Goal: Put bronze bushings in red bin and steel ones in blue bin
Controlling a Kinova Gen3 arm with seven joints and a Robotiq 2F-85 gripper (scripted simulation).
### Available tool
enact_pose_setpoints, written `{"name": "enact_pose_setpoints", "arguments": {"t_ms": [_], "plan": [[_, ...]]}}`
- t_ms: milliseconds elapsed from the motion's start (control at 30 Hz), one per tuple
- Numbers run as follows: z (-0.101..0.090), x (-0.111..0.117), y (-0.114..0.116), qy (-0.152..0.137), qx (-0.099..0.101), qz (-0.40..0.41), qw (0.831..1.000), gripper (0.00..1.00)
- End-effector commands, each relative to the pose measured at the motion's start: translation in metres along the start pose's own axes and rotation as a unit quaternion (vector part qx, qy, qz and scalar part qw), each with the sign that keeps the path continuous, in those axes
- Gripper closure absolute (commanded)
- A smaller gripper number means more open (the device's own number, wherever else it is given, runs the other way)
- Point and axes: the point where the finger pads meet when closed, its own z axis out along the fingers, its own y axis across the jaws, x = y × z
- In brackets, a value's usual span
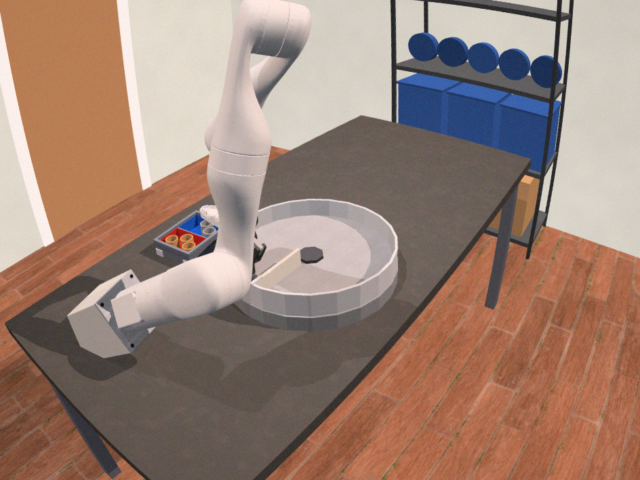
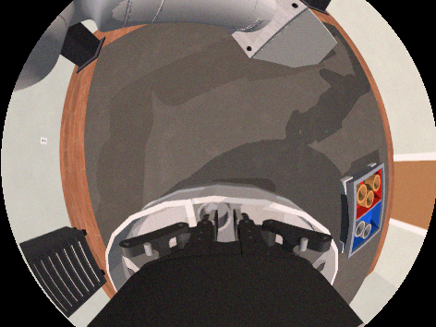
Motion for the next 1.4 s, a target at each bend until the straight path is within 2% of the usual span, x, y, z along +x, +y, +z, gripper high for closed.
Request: {"name": "enact_pose_setpoints", "arguments": {"t_ms": [0, 1067, 1367], "plan": [[0.001, 0.000, 0.000, 0.000, 0.000, 0.000, 1.000, 0.82], [0.027, 0.000, 0.000, 0.000, 0.000, 0.000, 1.000, 0.82], [0.027, 0.000, 0.000, 0.000, 0.000, 0.000, 1.000, 0.82]]}}
